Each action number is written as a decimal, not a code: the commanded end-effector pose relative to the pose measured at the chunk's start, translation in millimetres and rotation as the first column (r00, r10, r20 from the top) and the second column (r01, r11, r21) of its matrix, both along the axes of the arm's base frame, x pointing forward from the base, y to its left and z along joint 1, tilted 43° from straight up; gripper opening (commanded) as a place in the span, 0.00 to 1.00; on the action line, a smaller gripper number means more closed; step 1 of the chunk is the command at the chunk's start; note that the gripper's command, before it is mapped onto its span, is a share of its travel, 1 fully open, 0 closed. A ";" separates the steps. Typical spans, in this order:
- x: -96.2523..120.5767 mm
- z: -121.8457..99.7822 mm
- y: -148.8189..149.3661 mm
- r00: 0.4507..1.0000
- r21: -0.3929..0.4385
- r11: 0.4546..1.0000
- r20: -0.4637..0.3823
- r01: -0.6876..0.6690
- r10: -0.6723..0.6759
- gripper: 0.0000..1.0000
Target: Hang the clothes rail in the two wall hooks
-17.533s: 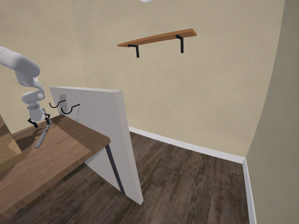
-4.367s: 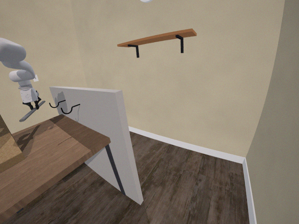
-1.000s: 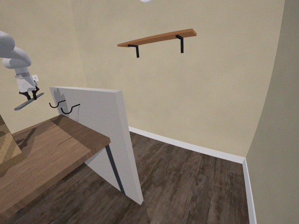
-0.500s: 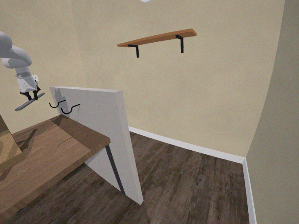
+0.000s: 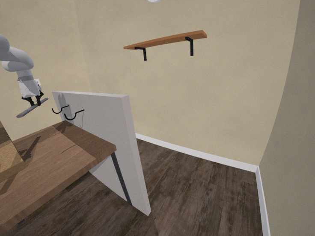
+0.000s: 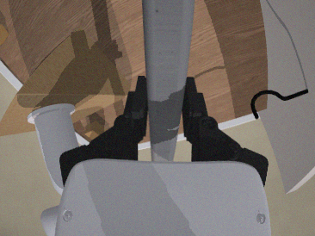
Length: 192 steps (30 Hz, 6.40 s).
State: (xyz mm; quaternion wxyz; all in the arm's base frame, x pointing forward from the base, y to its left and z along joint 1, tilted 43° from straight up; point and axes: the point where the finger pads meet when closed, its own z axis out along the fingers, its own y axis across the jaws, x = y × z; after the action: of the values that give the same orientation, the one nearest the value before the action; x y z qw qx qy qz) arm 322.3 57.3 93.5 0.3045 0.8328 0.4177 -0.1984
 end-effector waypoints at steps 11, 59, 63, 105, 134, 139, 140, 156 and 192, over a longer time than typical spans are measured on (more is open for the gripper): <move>-1.3 19.5 -18.5 1.000 0.002 1.000 0.003 -0.003 0.003 0.00; -1.3 19.6 -18.6 0.993 0.015 0.996 -0.077 -0.091 0.092 0.00; -1.3 19.6 -18.6 0.990 0.018 0.994 -0.090 -0.106 0.107 0.00; -1.3 19.6 -18.6 0.949 0.051 0.971 -0.206 -0.232 0.238 0.00; -1.3 19.6 -18.6 0.901 0.084 0.944 -0.284 -0.318 0.329 0.00; -1.3 19.6 -18.6 0.898 0.086 0.943 -0.288 -0.323 0.334 0.00; -1.3 19.6 -18.6 0.898 0.086 0.943 -0.288 -0.323 0.334 0.00; -1.3 19.6 -18.6 0.898 0.086 0.943 -0.288 -0.323 0.333 0.00; 59.8 22.7 -28.6 0.898 0.086 0.942 -0.288 -0.323 0.334 0.00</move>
State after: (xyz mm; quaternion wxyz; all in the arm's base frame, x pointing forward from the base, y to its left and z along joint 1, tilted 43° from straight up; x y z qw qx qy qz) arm 373.0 28.3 115.0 0.2516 0.7162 0.5959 -0.2620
